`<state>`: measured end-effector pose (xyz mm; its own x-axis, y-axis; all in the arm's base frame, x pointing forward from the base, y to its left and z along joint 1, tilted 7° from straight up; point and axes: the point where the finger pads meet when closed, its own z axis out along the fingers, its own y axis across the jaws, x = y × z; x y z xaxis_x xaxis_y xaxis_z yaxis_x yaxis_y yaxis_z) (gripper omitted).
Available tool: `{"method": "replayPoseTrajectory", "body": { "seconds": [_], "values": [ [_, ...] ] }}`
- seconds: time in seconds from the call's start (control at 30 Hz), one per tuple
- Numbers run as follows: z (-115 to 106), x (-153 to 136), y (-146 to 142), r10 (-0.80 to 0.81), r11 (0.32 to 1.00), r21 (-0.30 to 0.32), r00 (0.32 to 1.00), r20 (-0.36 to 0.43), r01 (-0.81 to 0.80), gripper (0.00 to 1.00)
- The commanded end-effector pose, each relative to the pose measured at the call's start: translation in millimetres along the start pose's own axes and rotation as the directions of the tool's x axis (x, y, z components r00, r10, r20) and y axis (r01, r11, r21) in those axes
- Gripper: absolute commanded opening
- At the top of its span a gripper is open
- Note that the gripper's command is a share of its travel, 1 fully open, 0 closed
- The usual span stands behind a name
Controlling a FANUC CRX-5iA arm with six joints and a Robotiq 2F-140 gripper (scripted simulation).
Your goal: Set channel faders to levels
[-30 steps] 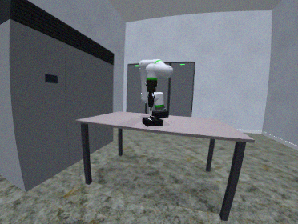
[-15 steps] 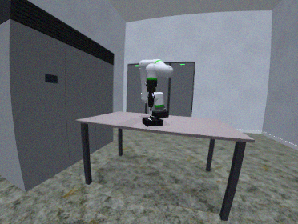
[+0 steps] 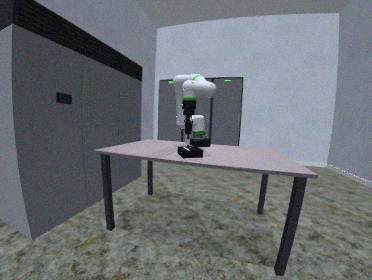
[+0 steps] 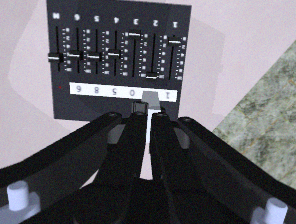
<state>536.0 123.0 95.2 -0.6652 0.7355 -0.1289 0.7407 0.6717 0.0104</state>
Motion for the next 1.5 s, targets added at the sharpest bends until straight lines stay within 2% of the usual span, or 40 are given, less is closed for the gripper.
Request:
{"method": "replayPoseTrajectory", "body": {
  "seconds": [0.0,1.47],
  "values": [
    [1,0,0,0.0,1.0,0.0,1.0,0.0,0.0,0.0],
    [20,-1,0,0.0,1.0,0.0,1.0,0.0,0.0,0.0]
  ]
}}
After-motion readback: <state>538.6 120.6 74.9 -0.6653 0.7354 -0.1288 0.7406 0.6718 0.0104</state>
